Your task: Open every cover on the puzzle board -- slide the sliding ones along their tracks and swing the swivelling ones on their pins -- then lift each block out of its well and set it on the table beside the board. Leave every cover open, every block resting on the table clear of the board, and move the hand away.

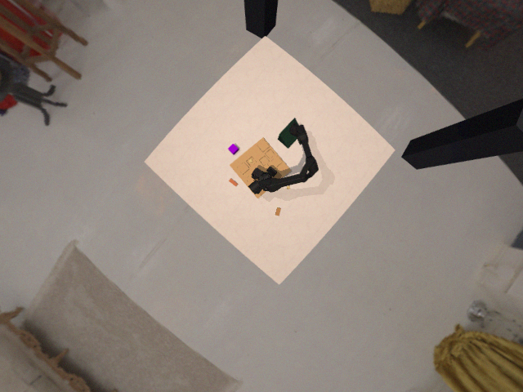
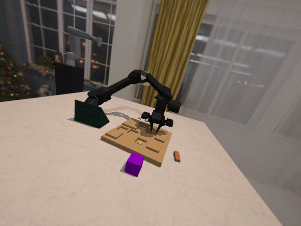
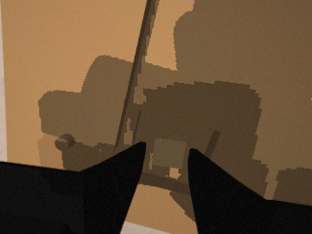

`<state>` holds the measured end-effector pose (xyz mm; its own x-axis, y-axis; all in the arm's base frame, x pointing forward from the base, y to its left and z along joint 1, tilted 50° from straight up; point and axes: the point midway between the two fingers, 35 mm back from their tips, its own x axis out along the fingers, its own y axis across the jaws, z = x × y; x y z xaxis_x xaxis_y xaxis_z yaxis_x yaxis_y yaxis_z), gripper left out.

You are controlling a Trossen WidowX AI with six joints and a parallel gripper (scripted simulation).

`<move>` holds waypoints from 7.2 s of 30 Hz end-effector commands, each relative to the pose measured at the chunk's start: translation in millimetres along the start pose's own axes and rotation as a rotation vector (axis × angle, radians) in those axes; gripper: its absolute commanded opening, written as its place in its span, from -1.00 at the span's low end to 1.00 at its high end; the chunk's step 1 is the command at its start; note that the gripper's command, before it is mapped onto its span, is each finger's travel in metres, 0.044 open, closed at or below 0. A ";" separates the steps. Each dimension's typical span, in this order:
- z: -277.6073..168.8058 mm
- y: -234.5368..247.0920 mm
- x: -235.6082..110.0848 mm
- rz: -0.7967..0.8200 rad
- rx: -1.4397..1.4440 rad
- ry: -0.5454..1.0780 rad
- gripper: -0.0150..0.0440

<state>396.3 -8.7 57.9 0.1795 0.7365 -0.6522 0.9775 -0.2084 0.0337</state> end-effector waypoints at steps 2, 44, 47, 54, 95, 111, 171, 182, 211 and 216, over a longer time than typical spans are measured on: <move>-0.1 -0.2 0.6 -0.001 0.000 0.000 -0.03; 1.1 -0.1 -36.1 -0.002 0.004 0.001 -0.22; 1.1 -0.4 -39.9 -0.002 0.005 0.002 -0.22; 1.4 0.1 -51.1 -0.002 0.005 0.001 -0.22; 88.7 -13.5 -103.0 0.006 0.014 -0.038 -0.22; 148.0 -34.5 -108.0 0.005 0.019 -0.052 -0.22; 294.0 -143.7 -82.8 -0.005 0.008 -0.021 -0.22; 295.3 -142.2 -64.5 -0.004 0.008 -0.021 -0.22; 295.2 -142.6 -16.4 -0.003 0.007 -0.018 -0.22; 294.7 -143.3 -8.4 -0.003 0.007 -0.017 -0.22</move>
<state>221.7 -181.0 -161.0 0.1728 0.7222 -0.6697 0.9780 -0.2066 0.0296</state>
